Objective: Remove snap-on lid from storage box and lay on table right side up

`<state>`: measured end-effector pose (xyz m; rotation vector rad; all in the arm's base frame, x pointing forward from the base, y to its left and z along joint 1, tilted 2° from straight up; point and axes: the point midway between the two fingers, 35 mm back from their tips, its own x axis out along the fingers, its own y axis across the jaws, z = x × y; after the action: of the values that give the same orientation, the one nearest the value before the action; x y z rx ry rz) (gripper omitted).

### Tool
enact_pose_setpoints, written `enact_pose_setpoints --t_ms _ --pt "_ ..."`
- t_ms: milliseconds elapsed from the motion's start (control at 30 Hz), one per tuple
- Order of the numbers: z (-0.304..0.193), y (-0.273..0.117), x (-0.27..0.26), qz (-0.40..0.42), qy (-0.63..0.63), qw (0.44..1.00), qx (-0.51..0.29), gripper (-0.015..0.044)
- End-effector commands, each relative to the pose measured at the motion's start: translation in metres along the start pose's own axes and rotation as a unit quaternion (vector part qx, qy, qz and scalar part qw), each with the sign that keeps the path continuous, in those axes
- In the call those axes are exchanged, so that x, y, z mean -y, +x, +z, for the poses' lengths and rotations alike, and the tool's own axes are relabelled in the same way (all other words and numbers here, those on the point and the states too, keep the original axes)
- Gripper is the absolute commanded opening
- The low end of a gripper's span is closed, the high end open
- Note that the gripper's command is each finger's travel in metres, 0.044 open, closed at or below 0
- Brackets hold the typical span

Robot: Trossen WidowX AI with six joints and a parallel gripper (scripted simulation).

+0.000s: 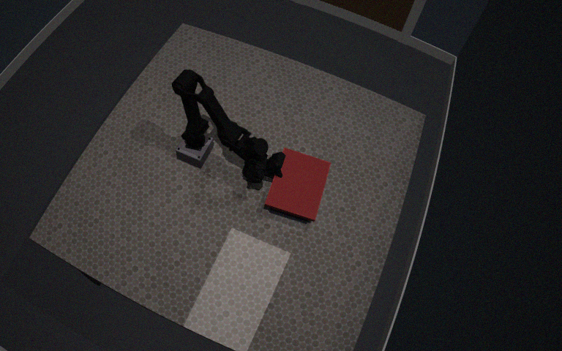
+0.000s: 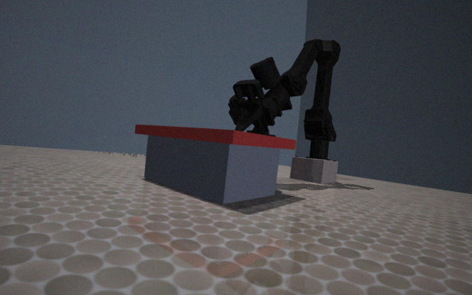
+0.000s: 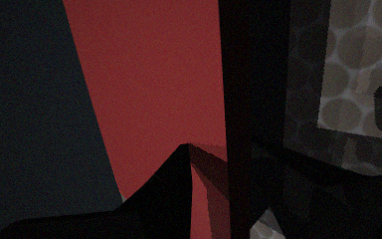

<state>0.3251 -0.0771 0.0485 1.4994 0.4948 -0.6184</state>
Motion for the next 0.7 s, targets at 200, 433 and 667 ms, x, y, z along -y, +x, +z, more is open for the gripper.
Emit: enact_pose_setpoints --t_ms 200,433,667 --pt "-0.0001 -0.0036 -0.0039 0.004 -0.001 1.000 0.001 0.0000" --pt "-0.0002 -0.0046 -0.0049 0.004 -0.001 1.000 0.001 0.0000" --pt "-0.0002 -0.0057 -0.0058 0.004 -0.001 1.000 0.001 0.0000"
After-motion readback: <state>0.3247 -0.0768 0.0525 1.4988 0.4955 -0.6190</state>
